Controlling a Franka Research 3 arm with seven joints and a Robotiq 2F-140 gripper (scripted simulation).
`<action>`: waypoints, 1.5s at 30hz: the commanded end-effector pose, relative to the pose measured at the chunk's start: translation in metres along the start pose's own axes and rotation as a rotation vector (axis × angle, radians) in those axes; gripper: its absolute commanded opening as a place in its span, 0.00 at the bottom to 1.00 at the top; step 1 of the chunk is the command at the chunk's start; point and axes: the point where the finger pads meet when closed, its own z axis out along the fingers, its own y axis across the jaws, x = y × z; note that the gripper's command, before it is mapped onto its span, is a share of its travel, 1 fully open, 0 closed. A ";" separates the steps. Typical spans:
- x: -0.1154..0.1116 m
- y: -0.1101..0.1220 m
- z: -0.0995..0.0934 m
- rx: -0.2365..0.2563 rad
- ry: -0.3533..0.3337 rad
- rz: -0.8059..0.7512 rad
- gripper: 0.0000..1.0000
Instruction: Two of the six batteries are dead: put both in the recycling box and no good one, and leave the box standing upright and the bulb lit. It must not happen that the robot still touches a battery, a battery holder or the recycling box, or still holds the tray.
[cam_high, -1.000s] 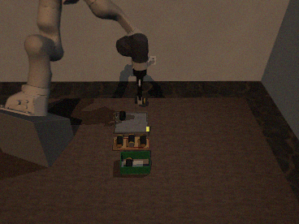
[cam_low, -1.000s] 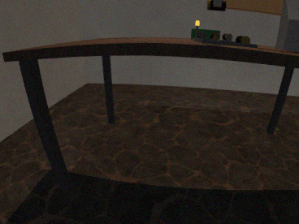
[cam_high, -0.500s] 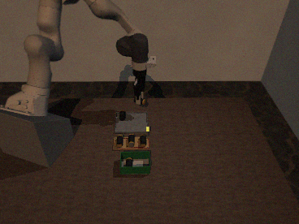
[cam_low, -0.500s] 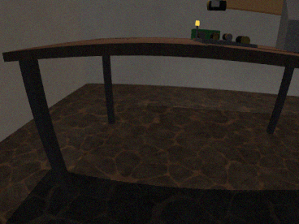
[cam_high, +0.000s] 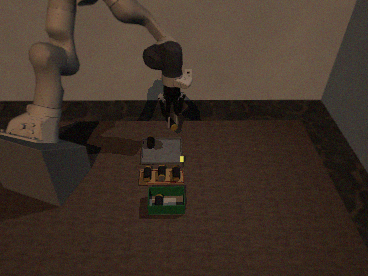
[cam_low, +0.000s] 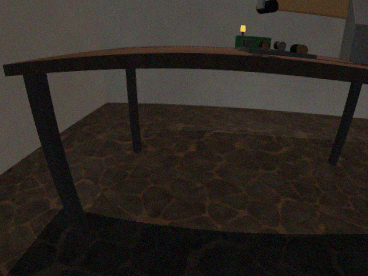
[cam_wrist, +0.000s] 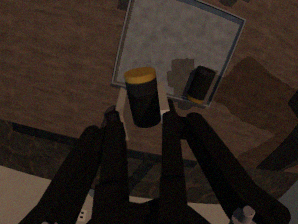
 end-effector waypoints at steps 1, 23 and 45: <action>-0.001 0.000 -0.001 0.001 -0.002 0.375 0.16; 0.021 0.009 -0.001 0.001 -0.002 0.430 0.16; 0.262 0.109 0.000 0.001 -0.002 0.430 0.16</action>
